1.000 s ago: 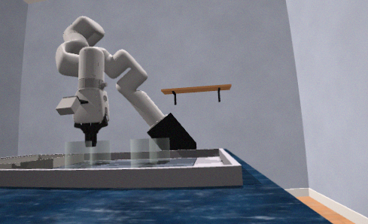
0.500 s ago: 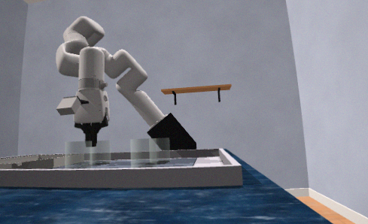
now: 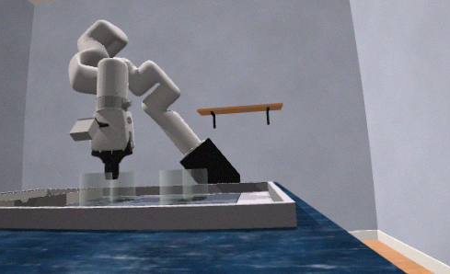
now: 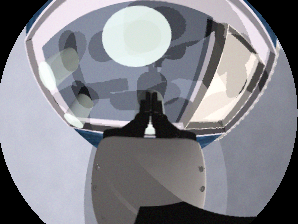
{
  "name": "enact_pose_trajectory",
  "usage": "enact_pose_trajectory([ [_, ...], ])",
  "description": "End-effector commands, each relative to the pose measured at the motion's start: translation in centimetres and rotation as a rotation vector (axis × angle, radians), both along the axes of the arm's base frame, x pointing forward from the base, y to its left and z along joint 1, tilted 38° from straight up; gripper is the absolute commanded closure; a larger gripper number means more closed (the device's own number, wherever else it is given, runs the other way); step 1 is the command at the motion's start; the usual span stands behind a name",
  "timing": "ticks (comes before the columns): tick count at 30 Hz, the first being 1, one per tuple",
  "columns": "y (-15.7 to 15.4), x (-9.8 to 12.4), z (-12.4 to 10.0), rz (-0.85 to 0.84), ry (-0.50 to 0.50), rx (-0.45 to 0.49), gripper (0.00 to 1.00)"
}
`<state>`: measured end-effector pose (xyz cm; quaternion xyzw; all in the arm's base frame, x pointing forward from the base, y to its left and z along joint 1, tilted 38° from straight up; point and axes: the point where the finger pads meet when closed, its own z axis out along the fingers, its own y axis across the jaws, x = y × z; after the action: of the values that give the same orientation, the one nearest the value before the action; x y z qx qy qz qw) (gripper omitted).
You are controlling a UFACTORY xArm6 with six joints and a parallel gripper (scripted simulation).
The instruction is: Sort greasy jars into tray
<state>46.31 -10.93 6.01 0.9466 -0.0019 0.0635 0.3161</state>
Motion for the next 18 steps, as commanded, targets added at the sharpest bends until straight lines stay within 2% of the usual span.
enact_pose_trajectory([
  [1, 0.06, 0.04, 0.1, 0.001, -0.003, 0.0, 1.0],
  [18, 0.05, -0.16, 0.08, 0.001, -0.003, 0.0, 1.0],
])
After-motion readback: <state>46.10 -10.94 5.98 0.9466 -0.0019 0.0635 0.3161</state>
